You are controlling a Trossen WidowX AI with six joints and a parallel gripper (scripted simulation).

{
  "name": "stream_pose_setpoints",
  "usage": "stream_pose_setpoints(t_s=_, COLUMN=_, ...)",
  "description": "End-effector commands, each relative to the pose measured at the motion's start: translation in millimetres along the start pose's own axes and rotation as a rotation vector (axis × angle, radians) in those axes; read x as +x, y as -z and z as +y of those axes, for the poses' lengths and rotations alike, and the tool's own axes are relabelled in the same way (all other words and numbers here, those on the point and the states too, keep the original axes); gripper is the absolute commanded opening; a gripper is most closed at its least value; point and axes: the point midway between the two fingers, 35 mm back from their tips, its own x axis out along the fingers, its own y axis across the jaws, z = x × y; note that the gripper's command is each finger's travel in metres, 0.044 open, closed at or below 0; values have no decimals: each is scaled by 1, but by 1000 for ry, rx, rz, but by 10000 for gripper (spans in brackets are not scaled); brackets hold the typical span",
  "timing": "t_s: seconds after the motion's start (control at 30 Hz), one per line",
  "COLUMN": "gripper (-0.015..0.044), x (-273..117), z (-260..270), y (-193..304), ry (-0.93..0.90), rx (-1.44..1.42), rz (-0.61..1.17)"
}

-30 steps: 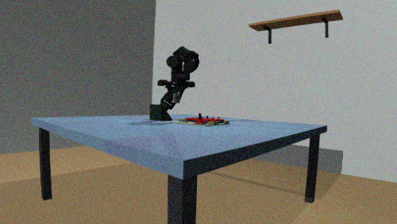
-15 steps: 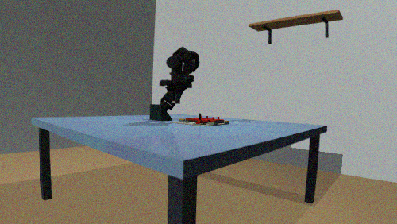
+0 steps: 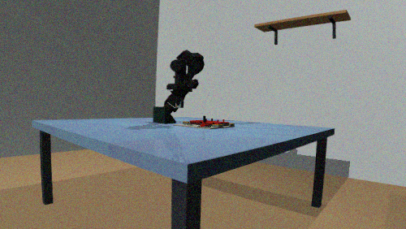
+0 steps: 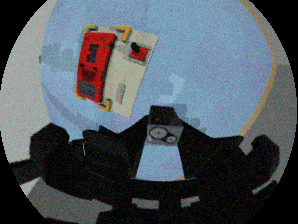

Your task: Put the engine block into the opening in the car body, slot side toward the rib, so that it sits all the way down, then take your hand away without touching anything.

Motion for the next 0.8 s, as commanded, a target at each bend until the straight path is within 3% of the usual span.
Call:
stream_pose_setpoints(t_s=0.0, gripper=0, x=9, z=1, y=0, ry=-5, rx=-27, rz=1)
stream_pose_setpoints(t_s=0.77, gripper=0, x=45, z=2, y=-1, ry=-6, rx=-27, rz=-1)
